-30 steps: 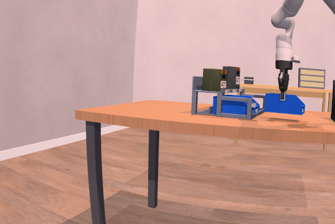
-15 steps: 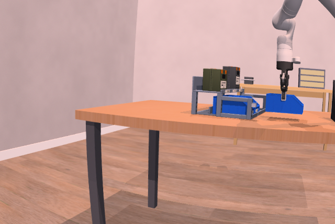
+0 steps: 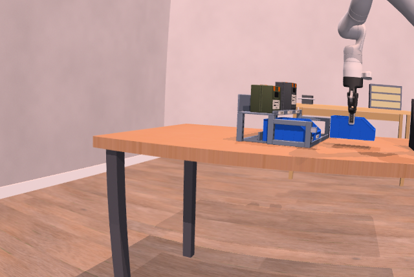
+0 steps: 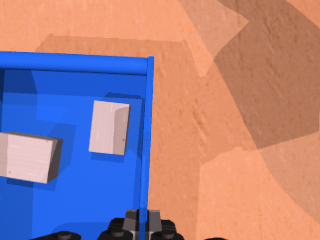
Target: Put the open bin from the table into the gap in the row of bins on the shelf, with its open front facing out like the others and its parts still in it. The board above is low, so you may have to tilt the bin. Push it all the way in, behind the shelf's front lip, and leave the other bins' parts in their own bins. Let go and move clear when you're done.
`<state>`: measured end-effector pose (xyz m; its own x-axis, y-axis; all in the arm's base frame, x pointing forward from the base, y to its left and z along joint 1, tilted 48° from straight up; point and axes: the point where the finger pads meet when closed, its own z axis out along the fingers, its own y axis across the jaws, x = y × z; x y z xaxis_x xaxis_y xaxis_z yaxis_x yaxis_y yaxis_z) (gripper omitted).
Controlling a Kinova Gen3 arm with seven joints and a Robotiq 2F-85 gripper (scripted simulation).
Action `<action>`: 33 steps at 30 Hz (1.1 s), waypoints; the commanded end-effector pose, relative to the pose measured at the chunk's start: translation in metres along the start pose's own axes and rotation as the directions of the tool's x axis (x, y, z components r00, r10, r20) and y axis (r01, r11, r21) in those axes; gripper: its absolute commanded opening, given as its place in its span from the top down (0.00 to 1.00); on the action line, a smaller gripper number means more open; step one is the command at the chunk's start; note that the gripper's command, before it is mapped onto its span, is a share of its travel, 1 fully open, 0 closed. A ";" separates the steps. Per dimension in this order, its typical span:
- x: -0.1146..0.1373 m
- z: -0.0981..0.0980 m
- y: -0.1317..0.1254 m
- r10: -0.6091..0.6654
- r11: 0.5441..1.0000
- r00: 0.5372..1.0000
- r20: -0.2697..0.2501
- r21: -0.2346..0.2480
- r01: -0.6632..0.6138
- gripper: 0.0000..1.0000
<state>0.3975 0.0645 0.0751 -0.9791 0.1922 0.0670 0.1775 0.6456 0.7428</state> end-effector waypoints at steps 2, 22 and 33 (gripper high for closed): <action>-0.001 -0.001 -0.001 0.002 1.000 1.000 0.003 0.001 -0.002 0.90; 0.000 0.000 -0.031 0.002 1.000 1.000 0.003 0.001 -0.002 0.90; 0.001 0.000 -0.060 0.002 1.000 1.000 0.003 0.001 -0.002 0.90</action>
<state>0.3853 0.0278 0.0304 -0.9790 0.1925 0.0666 0.1775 0.6463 0.7421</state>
